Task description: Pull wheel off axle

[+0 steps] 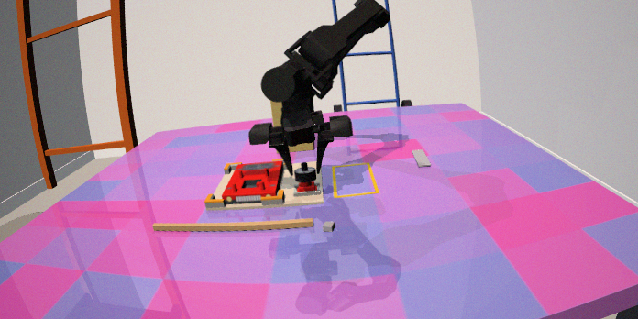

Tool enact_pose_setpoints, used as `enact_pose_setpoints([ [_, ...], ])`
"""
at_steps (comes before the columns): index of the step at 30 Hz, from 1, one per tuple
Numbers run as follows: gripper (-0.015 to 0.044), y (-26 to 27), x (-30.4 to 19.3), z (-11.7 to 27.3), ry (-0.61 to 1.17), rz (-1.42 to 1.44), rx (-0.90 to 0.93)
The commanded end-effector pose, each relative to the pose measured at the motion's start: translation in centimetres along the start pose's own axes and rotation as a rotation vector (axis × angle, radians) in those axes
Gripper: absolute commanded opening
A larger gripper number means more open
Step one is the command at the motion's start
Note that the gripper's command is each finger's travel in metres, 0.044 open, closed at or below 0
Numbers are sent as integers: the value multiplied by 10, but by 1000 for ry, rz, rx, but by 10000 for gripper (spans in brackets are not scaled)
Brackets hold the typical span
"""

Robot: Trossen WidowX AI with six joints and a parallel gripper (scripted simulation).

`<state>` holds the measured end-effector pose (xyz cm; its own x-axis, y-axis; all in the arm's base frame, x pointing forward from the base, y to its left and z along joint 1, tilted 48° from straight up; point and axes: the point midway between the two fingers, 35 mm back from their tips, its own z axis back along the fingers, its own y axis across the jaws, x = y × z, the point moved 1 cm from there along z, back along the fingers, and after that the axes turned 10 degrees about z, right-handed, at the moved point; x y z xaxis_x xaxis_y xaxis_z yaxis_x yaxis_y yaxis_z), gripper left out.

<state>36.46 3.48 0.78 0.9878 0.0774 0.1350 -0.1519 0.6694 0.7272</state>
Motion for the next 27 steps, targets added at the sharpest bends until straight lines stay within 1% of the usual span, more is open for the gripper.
enact_pose_setpoints([
  [1, 175, 0, 0, 0, 3, 1, 1],
  [6, 142, 0, 0, 0, 3, 1, 1],
  [11, 10, 0, 0, 1, 3, 1, 1],
  [12, 0, 0, 0, 1, 3, 1, 1],
  [27, 0, 0, 0, 6, 2, 0, 0],
])
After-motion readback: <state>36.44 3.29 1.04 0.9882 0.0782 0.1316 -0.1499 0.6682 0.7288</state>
